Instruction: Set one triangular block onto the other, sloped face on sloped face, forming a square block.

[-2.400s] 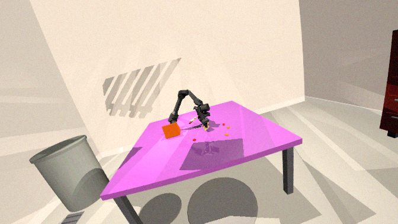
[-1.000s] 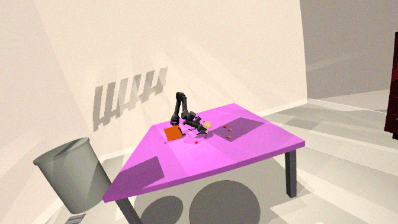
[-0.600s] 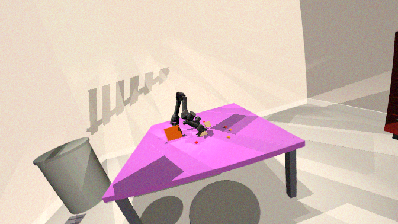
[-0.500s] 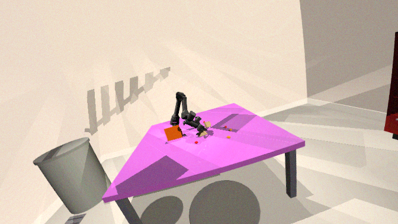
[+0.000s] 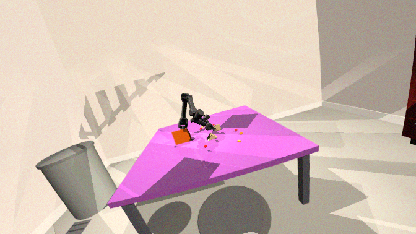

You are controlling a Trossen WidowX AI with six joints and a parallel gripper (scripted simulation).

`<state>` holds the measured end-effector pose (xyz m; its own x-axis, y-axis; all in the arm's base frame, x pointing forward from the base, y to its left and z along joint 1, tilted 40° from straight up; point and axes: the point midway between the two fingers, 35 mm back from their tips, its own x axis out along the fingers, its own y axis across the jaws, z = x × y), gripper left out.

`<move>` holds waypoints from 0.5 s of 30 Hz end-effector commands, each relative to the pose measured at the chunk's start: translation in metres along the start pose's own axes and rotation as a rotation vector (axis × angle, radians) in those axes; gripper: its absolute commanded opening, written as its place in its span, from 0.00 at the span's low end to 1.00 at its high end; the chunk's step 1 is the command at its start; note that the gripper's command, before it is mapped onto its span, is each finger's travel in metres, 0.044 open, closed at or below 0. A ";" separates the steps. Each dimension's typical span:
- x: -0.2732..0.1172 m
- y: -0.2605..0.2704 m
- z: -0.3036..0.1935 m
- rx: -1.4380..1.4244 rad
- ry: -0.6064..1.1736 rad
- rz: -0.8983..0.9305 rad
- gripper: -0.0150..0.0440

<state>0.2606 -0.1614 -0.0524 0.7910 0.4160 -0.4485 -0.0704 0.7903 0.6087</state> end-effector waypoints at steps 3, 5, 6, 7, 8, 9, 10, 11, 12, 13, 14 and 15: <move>-0.035 0.008 0.039 -0.018 -0.015 0.008 1.00; -0.035 0.008 0.039 -0.018 -0.015 0.008 1.00; -0.035 0.008 0.039 -0.018 -0.015 0.008 1.00; -0.035 0.008 0.039 -0.018 -0.015 0.008 1.00; -0.035 0.008 0.039 -0.018 -0.015 0.008 1.00; -0.034 0.007 0.037 -0.017 -0.015 0.006 1.00; -0.031 0.004 0.035 -0.019 -0.011 -0.002 1.00; -0.029 0.003 0.035 -0.023 0.005 -0.006 1.00; -0.026 0.001 0.035 -0.029 0.031 -0.012 1.00; -0.022 -0.002 0.034 -0.039 0.068 -0.020 1.00; -0.016 -0.005 0.033 -0.050 0.115 -0.029 1.00; -0.011 -0.009 0.033 -0.057 0.166 -0.036 1.00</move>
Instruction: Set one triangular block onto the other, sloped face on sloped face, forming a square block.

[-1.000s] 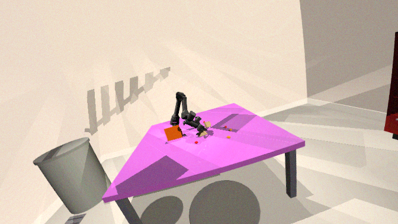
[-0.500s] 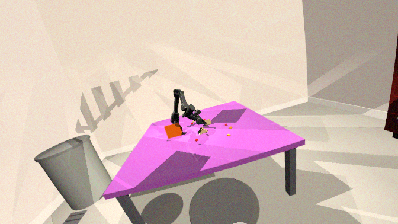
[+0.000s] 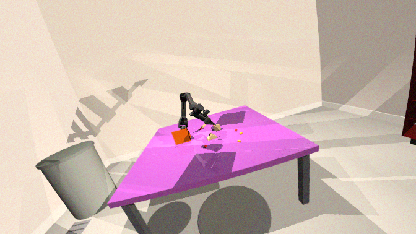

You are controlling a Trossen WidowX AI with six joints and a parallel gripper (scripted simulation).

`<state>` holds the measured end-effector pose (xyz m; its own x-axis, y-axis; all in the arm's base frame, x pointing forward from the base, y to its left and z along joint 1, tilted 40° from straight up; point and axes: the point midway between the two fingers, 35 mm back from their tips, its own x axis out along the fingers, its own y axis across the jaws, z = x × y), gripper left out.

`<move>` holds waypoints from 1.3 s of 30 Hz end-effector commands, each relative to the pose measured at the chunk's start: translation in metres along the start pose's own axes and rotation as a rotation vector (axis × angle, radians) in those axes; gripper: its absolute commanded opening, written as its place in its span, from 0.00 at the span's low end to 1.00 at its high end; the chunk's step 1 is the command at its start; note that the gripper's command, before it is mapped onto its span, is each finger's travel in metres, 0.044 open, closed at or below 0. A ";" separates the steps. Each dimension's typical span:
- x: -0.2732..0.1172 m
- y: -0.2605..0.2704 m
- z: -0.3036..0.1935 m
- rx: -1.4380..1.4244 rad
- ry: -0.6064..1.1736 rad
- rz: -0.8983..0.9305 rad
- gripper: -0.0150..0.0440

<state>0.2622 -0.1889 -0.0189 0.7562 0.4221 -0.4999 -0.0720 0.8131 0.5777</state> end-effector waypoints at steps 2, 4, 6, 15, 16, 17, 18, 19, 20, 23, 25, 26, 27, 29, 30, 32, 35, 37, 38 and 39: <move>0.024 -0.012 -0.001 -0.023 0.203 -0.016 1.00; 0.033 -0.015 0.000 -0.011 0.308 -0.017 1.00; 0.041 -0.016 0.000 -0.008 0.417 -0.015 1.00; 0.064 -0.003 0.004 -0.050 0.925 -0.003 1.00; 0.064 -0.001 0.005 -0.057 0.982 -0.002 1.00; 0.064 0.002 0.006 -0.066 1.040 -0.001 1.00; 0.064 0.005 0.007 -0.075 1.097 0.000 1.00; 0.063 0.009 0.009 -0.086 1.155 0.002 1.00; 0.062 0.012 0.010 -0.098 1.213 0.003 1.00; 0.060 0.017 0.013 -0.117 1.297 0.006 1.00; 0.060 0.017 0.013 -0.117 1.297 0.006 1.00; 0.060 0.017 0.013 -0.117 1.297 0.006 1.00; 0.060 0.017 0.013 -0.117 1.297 0.006 1.00; 0.060 0.017 0.013 -0.117 1.297 0.006 1.00; 0.060 0.017 0.013 -0.117 1.297 0.006 1.00; 0.060 0.017 0.013 -0.117 1.297 0.006 1.00; 0.060 0.017 0.012 -0.116 1.298 0.007 1.00; 0.064 0.017 0.003 -0.106 1.307 0.013 1.00; 0.066 0.017 -0.005 -0.098 1.315 0.018 1.00; 0.068 0.017 -0.012 -0.091 1.322 0.023 1.00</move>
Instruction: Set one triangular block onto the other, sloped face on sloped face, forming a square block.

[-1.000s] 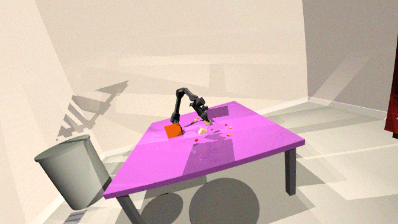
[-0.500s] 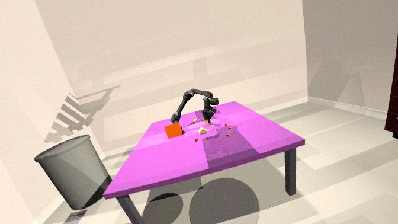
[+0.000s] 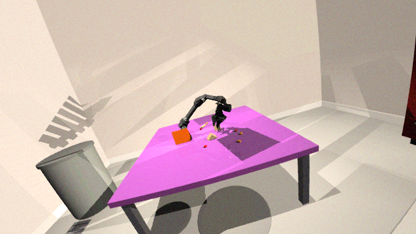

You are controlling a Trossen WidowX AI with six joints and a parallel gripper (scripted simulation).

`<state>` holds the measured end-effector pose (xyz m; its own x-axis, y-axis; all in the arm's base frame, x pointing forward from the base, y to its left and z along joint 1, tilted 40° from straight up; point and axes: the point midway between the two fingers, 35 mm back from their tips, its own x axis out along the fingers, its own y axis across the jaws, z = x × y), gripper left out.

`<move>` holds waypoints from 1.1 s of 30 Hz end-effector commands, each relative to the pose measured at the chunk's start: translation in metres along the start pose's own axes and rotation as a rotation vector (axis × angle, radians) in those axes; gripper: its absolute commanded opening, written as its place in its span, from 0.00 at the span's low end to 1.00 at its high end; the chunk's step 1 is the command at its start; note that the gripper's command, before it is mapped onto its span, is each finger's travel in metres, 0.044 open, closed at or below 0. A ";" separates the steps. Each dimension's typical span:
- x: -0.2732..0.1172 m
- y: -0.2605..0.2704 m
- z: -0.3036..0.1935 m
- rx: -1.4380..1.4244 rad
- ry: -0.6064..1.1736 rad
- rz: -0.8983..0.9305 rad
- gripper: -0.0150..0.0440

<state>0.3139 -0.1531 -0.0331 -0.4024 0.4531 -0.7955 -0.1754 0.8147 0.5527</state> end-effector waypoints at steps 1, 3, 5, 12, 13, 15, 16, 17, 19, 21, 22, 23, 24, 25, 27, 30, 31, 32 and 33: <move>0.031 0.001 0.000 0.008 0.044 0.039 1.00; 0.047 0.003 -0.001 0.013 0.058 0.057 1.00; 0.062 0.005 -0.002 0.019 0.072 0.075 1.00; 0.097 0.011 -0.008 0.033 0.103 0.114 1.00; 0.097 0.011 -0.008 0.033 0.103 0.114 1.00; 0.097 0.011 -0.008 0.033 0.103 0.114 1.00; 0.097 0.010 -0.008 0.033 0.103 0.114 1.00; 0.097 0.010 -0.008 0.033 0.103 0.114 1.00; 0.097 0.008 -0.008 0.033 0.103 0.114 1.00; 0.097 0.008 -0.008 0.033 0.103 0.114 1.00; 0.097 0.008 -0.008 0.033 0.103 0.114 1.00; 0.097 0.008 -0.008 0.033 0.103 0.114 1.00; 0.097 0.008 -0.008 0.033 0.103 0.114 1.00; 0.097 0.008 -0.008 0.033 0.103 0.114 1.00; 0.097 0.008 -0.008 0.033 0.103 0.114 1.00; 0.097 0.008 -0.008 0.033 0.103 0.114 1.00; 0.097 0.008 -0.008 0.033 0.103 0.114 1.00; 0.097 0.008 -0.008 0.033 0.103 0.114 1.00; 0.097 0.008 -0.008 0.033 0.103 0.114 1.00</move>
